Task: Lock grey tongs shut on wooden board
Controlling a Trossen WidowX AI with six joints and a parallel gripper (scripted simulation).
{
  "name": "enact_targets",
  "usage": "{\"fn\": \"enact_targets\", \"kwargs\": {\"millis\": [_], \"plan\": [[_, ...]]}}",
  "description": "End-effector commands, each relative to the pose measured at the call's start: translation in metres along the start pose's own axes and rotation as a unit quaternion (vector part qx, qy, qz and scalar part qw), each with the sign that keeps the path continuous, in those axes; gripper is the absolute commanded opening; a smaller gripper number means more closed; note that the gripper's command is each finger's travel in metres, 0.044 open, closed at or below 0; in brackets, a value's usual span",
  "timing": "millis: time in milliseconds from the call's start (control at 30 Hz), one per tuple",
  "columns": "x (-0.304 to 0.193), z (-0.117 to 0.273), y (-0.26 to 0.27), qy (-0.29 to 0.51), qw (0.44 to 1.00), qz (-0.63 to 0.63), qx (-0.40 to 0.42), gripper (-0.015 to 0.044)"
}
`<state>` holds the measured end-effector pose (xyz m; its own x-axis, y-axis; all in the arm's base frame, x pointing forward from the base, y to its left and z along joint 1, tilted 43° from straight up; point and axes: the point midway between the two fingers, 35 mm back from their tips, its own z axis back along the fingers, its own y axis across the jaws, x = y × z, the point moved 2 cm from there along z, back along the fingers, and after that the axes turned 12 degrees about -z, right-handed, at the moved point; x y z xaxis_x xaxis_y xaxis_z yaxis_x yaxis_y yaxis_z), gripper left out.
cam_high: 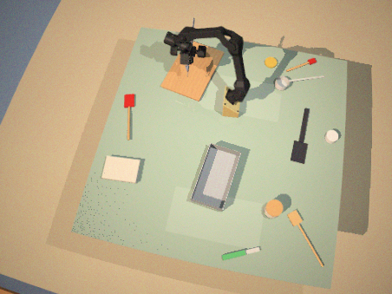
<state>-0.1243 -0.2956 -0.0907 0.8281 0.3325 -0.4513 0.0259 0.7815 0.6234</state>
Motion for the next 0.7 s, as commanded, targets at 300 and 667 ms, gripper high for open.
{"fn": "enact_targets", "kwargs": {"millis": [300,667], "plan": [[0.017,0.006,0.002,0.205,0.978,-0.010,-0.046,-0.0150],[0.032,0.018,0.015,0.374,0.922,-0.024,-0.100,-0.0150]]}}
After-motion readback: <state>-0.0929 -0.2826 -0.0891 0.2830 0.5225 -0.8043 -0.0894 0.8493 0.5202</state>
